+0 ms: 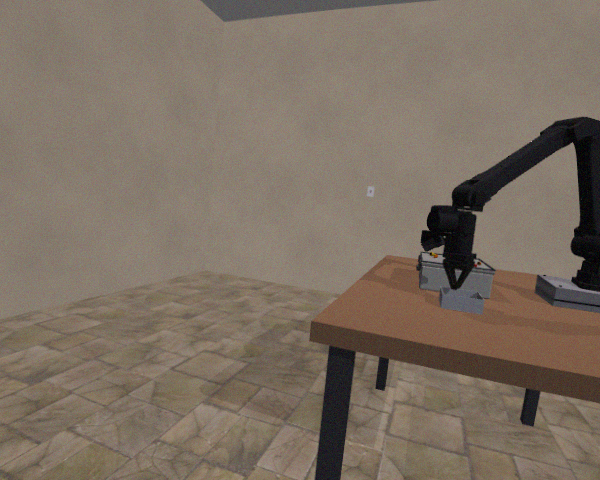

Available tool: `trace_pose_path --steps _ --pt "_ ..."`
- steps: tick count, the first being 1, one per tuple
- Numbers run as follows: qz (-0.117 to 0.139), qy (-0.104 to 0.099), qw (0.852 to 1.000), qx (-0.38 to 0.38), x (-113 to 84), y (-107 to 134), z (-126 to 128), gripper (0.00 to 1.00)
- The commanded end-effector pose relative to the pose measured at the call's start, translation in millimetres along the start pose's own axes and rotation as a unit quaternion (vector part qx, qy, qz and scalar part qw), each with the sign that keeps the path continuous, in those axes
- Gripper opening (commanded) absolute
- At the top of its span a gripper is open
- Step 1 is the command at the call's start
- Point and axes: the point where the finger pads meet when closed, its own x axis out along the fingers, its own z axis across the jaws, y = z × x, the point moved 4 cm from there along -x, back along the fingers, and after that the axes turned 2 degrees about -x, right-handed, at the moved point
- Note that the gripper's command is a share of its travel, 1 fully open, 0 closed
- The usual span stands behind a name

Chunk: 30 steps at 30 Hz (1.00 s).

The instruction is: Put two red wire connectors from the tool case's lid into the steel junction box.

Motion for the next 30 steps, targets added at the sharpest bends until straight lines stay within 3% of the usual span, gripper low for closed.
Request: trace_pose_path --steps 1,12,21,24,30 --pt "-0.021 -0.023 1.000 0.002 -31.0 -18 16 0.29" --pt "-0.024 -0.027 0.999 0.000 -41.3 -19 16 0.29" --pt "-0.020 -0.022 1.000 -0.002 -34.5 -18 17 0.29" --pt "-0.022 -0.024 0.999 -0.002 -50.2 -18 16 0.29" --pt "-0.024 -0.026 0.999 -0.002 -57.5 -18 15 0.29"
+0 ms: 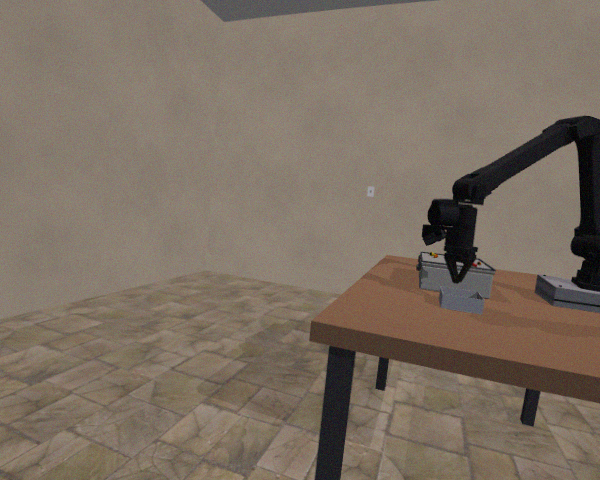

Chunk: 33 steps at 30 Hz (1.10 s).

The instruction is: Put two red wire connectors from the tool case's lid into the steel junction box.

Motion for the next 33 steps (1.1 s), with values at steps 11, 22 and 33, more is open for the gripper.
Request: trace_pose_path --steps 11,22,33 --pt "-0.029 -0.032 0.999 -0.003 -64.2 -19 15 0.29" --pt "-0.029 -0.033 0.999 -0.004 -90.3 -17 14 0.29" --pt "-0.029 -0.032 0.999 -0.004 -113.6 -16 13 0.29"
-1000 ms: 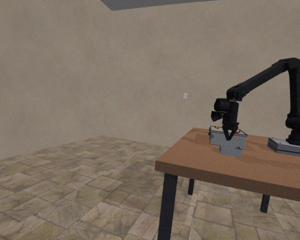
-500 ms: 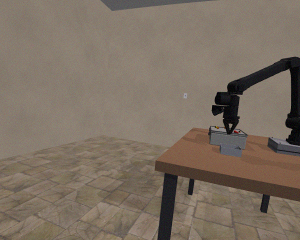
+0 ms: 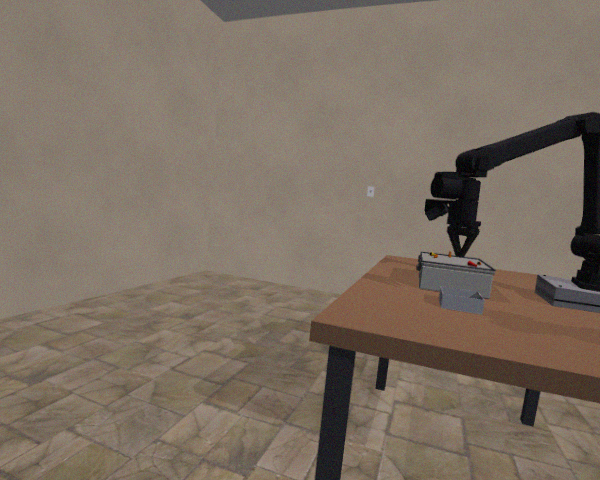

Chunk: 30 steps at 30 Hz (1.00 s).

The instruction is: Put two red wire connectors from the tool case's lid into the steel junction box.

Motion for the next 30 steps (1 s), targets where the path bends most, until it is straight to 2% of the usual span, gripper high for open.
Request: trace_pose_path --steps 1,11,19,30 --pt "-0.027 -0.030 0.999 -0.005 -44.3 -15 14 0.29" --pt "-0.028 -0.031 0.999 -0.005 -63.2 -15 12 0.29" --pt "-0.021 -0.023 0.999 -0.005 -51.9 -16 14 0.29" --pt "-0.020 -0.022 1.000 -0.006 -50.0 -16 15 0.29"
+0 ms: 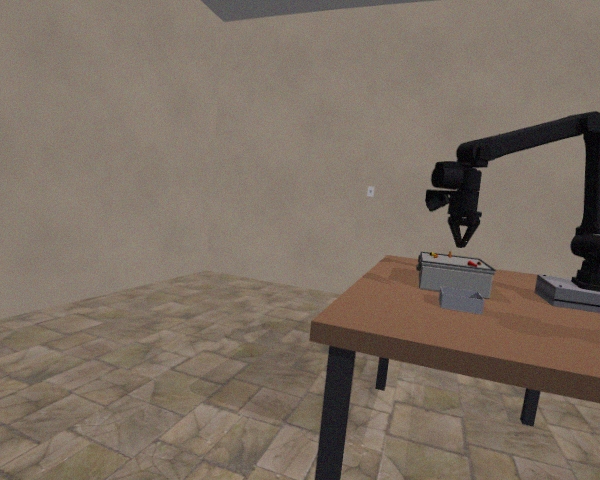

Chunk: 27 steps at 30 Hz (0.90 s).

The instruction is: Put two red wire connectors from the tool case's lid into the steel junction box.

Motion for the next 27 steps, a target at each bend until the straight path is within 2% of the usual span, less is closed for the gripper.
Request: trace_pose_path --steps 1,4,18,27 --pt "-0.020 -0.022 1.000 -0.005 -27.6 -15 13 0.29" --pt "-0.023 -0.025 0.999 -0.004 -45.7 -14 11 0.29" --pt "-0.027 -0.029 0.999 -0.004 -67.2 -13 9 0.29" --pt "-0.022 -0.023 0.999 -0.005 -59.0 -14 11 0.29"
